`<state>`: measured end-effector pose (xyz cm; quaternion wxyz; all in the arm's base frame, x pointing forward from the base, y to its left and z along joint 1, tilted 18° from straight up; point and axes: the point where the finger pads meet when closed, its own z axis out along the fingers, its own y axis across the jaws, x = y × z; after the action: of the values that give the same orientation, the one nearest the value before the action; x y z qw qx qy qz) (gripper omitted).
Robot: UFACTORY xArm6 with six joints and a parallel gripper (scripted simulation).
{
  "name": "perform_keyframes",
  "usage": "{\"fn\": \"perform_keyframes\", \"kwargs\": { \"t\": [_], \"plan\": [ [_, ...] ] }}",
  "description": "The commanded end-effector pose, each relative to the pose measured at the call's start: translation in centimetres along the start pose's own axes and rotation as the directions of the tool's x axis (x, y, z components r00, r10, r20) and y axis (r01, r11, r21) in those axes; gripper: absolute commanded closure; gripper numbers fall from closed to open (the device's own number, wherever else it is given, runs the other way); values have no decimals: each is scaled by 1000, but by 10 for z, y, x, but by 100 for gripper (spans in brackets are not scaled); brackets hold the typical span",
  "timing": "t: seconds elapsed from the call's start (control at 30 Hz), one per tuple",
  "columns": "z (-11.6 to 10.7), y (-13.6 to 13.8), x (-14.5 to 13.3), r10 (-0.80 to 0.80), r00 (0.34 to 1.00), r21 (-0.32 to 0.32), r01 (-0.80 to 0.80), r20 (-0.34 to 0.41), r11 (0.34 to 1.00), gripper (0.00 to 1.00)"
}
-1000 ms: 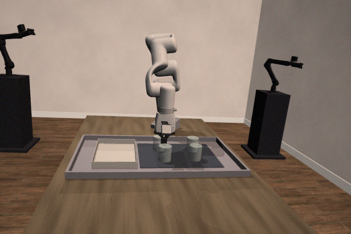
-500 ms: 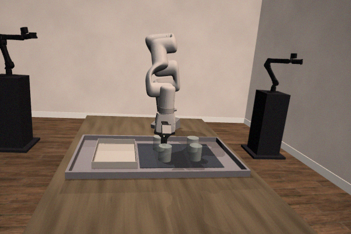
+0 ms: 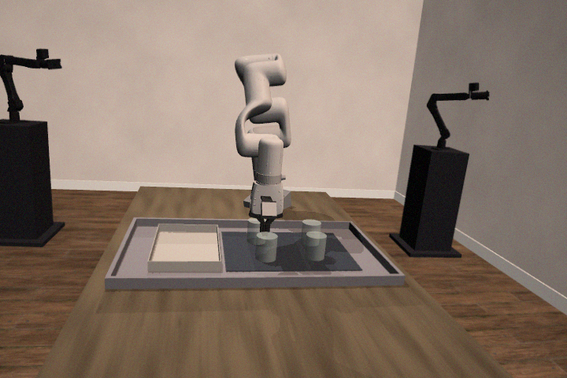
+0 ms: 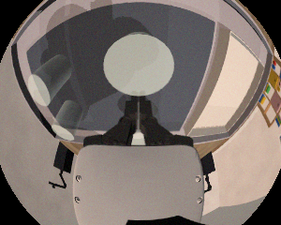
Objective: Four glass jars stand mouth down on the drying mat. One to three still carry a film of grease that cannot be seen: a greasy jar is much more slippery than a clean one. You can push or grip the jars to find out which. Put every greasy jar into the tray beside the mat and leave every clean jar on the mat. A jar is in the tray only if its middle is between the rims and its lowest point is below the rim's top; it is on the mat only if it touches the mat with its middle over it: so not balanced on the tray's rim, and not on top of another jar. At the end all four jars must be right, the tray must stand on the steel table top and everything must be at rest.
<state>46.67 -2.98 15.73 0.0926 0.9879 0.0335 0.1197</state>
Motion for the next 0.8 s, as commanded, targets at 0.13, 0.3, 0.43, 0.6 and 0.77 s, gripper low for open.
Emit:
{"fn": "perform_keyframes", "kwargs": {
  "t": [0.13,0.3,0.43,0.6,0.77],
  "plan": [
    [-1,0,3,0,1000,0,0,-4,1000,100],
    [-1,0,3,0,1000,0,0,-4,1000,100],
    [-1,0,3,0,1000,0,0,-4,1000,100],
    [-1,0,4,0,1000,0,0,-4,1000,100],
    [-1,0,5,0,1000,0,0,-4,1000,100]
  ]
}}
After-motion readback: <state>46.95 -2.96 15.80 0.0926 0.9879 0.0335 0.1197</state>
